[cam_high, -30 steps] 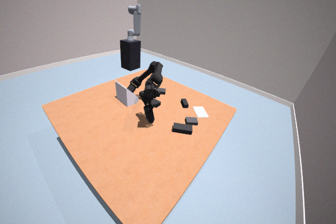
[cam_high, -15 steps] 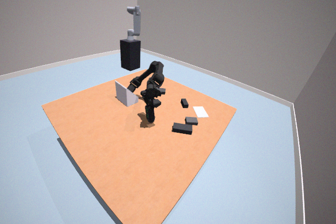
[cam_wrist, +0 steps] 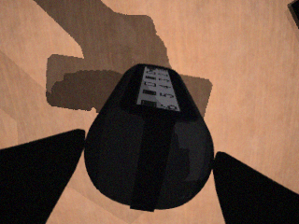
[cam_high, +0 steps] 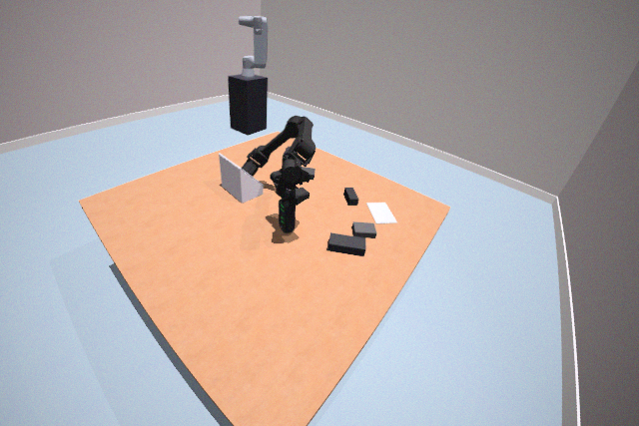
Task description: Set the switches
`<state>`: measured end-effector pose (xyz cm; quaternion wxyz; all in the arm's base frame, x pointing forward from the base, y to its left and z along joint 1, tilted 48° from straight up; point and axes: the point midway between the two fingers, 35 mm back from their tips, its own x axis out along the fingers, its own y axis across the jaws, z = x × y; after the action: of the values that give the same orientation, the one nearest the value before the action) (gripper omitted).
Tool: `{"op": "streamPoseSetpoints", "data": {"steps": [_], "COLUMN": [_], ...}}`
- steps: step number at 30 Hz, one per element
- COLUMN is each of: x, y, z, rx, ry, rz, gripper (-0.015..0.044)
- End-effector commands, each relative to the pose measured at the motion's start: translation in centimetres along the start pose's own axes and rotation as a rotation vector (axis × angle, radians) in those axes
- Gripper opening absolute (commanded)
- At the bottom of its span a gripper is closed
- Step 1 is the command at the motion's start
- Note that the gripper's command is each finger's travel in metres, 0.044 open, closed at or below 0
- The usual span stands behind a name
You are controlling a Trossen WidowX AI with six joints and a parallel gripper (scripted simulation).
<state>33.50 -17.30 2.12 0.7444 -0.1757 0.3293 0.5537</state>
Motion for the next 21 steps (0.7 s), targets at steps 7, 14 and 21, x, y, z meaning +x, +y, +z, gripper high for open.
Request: {"op": "streamPoseSetpoints", "data": {"steps": [7, 14, 21], "x": [0.6, 0.7, 0.8], "y": [-0.1, -0.1, -0.1], "z": [1.3, 1.8, 2.4], "rx": [-0.003, -0.003, -0.003], "ry": [-0.012, -0.012, -0.013], "rz": [0.009, 0.009, 0.009], "gripper": [0.0338, 0.0338, 0.0338]}}
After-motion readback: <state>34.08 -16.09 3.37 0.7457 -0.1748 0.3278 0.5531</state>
